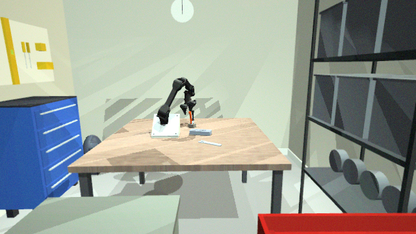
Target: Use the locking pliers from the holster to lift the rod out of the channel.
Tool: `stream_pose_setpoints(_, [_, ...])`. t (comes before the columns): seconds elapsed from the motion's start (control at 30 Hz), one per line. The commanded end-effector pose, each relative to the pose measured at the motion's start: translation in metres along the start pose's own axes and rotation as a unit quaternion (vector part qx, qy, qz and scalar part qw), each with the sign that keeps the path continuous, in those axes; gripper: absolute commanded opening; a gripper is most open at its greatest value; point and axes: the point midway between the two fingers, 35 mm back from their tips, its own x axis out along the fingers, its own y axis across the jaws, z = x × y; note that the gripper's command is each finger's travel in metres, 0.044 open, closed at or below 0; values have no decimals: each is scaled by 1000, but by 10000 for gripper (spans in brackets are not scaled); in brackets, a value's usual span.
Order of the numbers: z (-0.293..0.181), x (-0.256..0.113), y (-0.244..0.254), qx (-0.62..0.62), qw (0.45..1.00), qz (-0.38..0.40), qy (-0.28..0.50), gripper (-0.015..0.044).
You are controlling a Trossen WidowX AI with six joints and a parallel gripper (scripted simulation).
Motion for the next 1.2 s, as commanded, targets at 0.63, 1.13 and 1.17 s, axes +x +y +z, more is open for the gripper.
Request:
stream_pose_setpoints(0.63, [38, 11, 1, 0, 1000, 2, -2, 440])
stream_pose_setpoints(1.13, [38, 29, 0, 0, 1000, 2, -3, 437])
stream_pose_setpoints(1.17, [38, 29, 0, 0, 1000, 2, -3, 436])
